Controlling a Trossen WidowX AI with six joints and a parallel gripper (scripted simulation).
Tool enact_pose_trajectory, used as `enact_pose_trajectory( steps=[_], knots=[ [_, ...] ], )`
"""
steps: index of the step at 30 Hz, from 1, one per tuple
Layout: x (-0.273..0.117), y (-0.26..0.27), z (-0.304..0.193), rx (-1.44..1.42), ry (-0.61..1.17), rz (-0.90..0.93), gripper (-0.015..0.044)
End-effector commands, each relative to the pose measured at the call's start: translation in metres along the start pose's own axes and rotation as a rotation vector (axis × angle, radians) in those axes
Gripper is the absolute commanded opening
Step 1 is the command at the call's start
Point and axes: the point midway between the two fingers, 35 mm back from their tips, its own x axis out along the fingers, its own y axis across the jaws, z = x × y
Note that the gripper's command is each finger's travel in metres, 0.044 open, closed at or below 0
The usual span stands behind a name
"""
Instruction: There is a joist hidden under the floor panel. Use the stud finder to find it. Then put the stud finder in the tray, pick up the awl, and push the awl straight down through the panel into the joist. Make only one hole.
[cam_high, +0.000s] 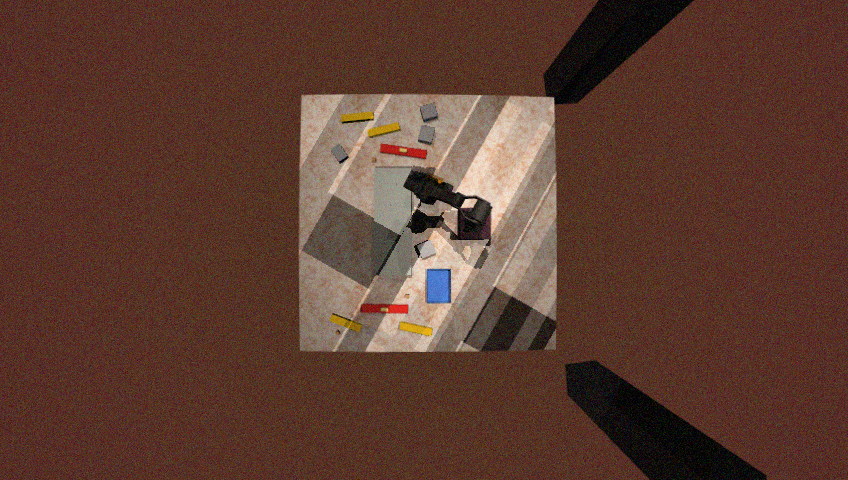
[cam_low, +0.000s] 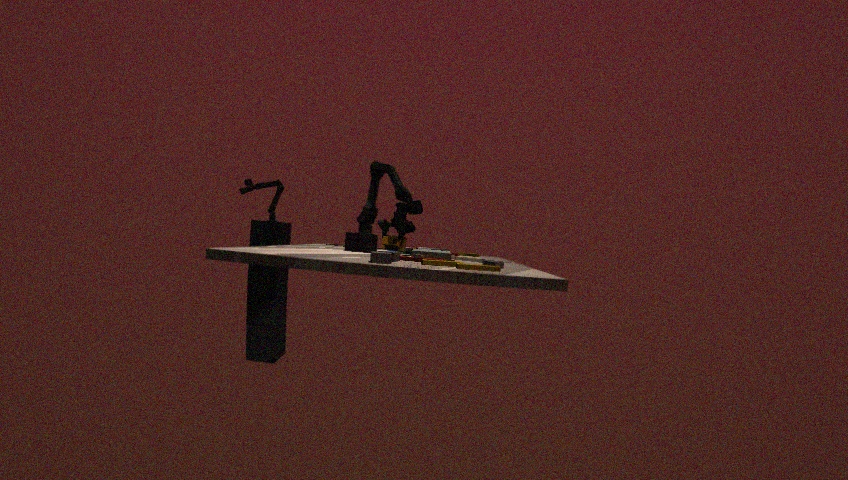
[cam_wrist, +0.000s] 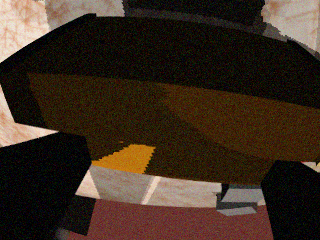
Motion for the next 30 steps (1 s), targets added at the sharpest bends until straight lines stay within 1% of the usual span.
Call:
enact_pose_trajectory(
  steps=[1, 30],
  knots=[
    [0.0002, 0.0004, 0.0003, 0.005, 0.037, 0.000, 0.0000],
    [0.0012, 0.0007, 0.0061, 0.008, 0.233, 0.002, 0.0000]
  ],
)
